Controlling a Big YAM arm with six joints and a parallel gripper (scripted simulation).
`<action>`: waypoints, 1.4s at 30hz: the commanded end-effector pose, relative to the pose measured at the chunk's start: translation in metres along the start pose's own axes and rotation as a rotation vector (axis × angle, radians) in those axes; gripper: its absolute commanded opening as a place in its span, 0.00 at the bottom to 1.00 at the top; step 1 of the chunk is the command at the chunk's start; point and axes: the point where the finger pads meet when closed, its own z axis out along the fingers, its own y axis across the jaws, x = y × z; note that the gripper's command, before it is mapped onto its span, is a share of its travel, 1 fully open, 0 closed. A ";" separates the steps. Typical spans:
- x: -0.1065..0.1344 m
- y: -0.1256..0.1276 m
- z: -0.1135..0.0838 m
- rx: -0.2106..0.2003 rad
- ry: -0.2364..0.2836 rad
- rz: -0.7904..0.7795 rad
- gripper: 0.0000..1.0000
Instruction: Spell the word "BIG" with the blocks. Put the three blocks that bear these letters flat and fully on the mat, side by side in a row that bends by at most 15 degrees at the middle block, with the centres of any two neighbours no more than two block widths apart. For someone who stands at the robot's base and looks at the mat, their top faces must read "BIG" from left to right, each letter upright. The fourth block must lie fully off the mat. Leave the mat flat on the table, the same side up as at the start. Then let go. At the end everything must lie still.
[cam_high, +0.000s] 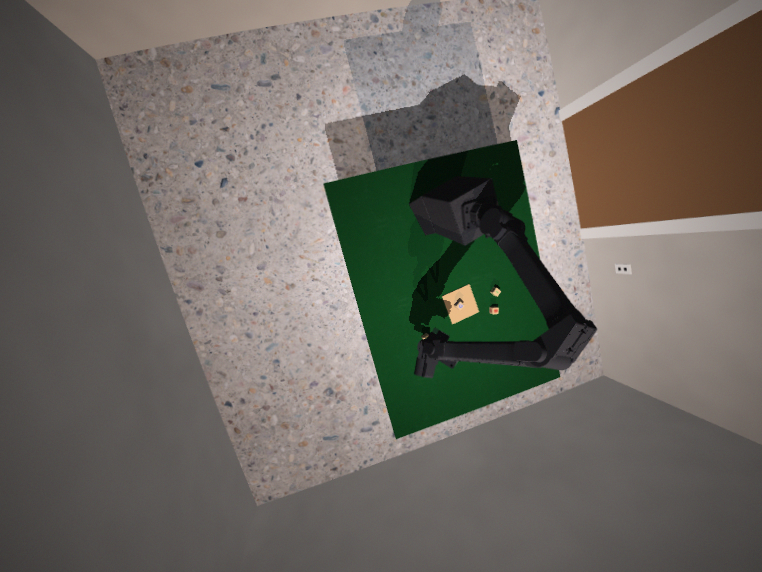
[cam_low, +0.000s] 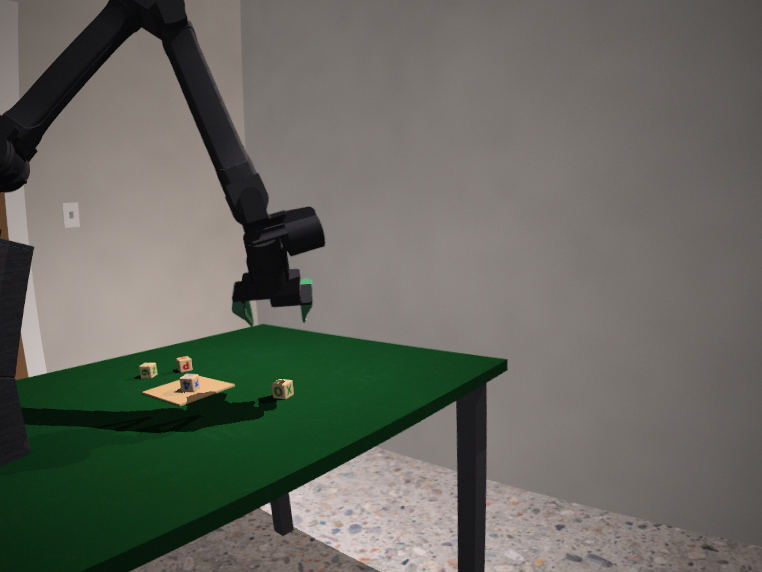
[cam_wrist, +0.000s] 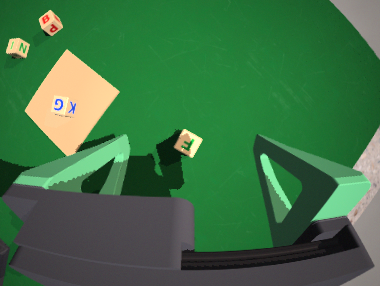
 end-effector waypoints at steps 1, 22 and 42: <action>0.008 0.001 0.002 0.003 0.000 0.015 1.00; -0.032 0.006 0.012 -0.020 0.034 -0.033 1.00; -0.181 0.210 0.123 -0.179 0.505 -0.404 1.00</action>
